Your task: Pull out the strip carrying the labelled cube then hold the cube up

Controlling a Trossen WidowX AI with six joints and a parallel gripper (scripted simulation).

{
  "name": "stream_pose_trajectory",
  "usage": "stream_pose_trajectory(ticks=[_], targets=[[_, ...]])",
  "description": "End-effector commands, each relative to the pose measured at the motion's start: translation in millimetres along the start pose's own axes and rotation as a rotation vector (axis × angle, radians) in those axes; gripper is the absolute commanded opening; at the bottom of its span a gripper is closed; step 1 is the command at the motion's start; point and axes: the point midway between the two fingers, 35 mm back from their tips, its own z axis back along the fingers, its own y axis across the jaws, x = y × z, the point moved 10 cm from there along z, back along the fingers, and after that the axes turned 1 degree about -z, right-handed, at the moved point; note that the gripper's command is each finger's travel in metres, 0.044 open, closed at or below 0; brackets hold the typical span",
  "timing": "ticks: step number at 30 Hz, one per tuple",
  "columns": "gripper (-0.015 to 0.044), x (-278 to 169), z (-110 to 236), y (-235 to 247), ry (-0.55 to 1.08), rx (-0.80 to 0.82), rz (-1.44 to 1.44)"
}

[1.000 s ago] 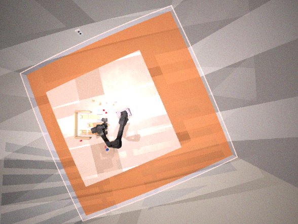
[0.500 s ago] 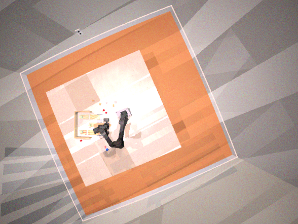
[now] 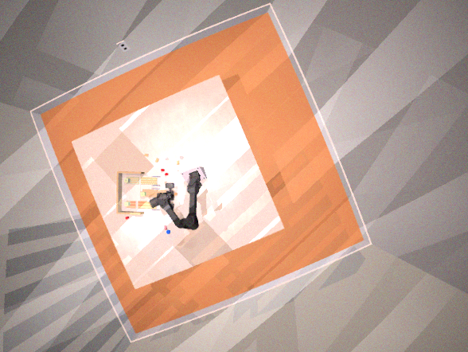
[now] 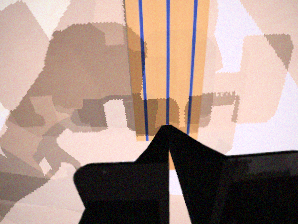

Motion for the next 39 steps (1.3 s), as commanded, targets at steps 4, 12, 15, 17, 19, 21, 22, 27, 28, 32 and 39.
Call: stream_pose_trajectory(ticks=[4,12,15,17,19,21,22,27,28,32,39], targets=[[0.0000,-16.4,-5.5,-2.9,0.035,-0.008,-0.014],[0.0000,-27.3,-5.1,-3.0,0.035,-0.008,-0.014],[0.0000,-31.2,-5.0,-3.0,0.036,-0.008,-0.014],[0.0000,-33.9,-4.9,-3.1,0.036,-0.008,-0.014],[0.0000,-36.5,-4.8,-3.1,0.036,-0.008,-0.014],[0.0000,-39.0,-4.7,-3.1,0.036,-0.008,-0.014],[0.0000,-40.3,-4.7,-3.1,0.036,-0.008,-0.014],[0.0000,-46.6,-4.5,-3.1,0.036,-0.008,-0.015],[0.0000,-47.8,-4.4,-3.1,0.036,-0.008,-0.015],[0.0000,-52.8,-4.3,-3.2,0.036,-0.008,-0.015],[0.0000,-48.7,1.6,0.7,-0.005,0.006,0.010]])
